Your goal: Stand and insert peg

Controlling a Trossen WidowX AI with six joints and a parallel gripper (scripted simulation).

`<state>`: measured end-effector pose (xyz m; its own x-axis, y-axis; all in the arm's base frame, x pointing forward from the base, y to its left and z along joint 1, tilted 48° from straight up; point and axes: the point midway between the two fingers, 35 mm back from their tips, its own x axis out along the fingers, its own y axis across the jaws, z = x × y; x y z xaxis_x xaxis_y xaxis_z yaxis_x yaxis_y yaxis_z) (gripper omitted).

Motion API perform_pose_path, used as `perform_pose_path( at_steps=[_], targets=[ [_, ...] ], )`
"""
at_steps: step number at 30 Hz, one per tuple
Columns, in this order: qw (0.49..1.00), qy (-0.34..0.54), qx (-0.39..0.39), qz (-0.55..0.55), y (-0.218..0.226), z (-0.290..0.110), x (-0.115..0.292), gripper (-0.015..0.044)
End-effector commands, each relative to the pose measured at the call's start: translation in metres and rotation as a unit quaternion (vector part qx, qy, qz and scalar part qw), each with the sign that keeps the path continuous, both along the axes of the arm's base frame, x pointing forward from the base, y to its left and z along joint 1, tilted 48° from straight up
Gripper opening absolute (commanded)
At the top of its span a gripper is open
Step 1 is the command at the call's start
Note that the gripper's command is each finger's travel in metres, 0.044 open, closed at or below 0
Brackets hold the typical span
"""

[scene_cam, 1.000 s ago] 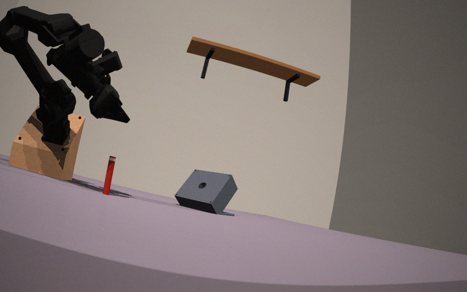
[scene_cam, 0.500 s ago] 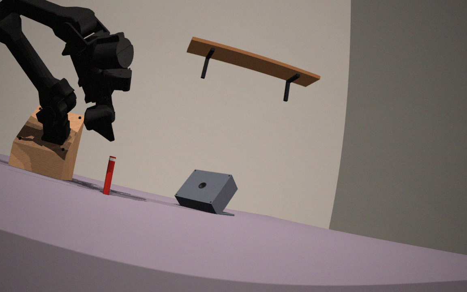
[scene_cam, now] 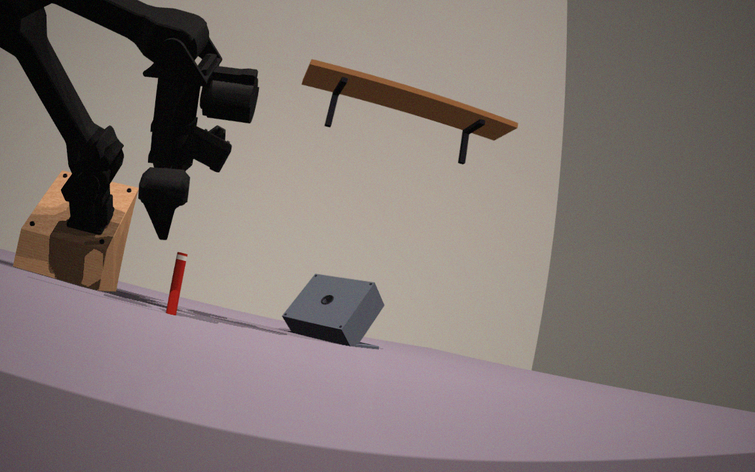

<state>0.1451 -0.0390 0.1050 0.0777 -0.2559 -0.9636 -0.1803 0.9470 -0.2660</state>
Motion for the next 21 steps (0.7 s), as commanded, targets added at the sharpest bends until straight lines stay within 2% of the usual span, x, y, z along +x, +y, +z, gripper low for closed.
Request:
perform_pose_path(
  at_steps=[1, 15, 21],
  targets=[
    [0.997, 0.036, -0.063, -0.012, -0.005, 0.002, 0.005, 0.0440],
    [0.959, 0.051, -0.277, 0.008, -0.006, 0.020, 0.039, 0.0440],
    [0.956, 0.048, -0.288, 0.011, -0.005, 0.021, 0.041, 0.0440]
  ],
)
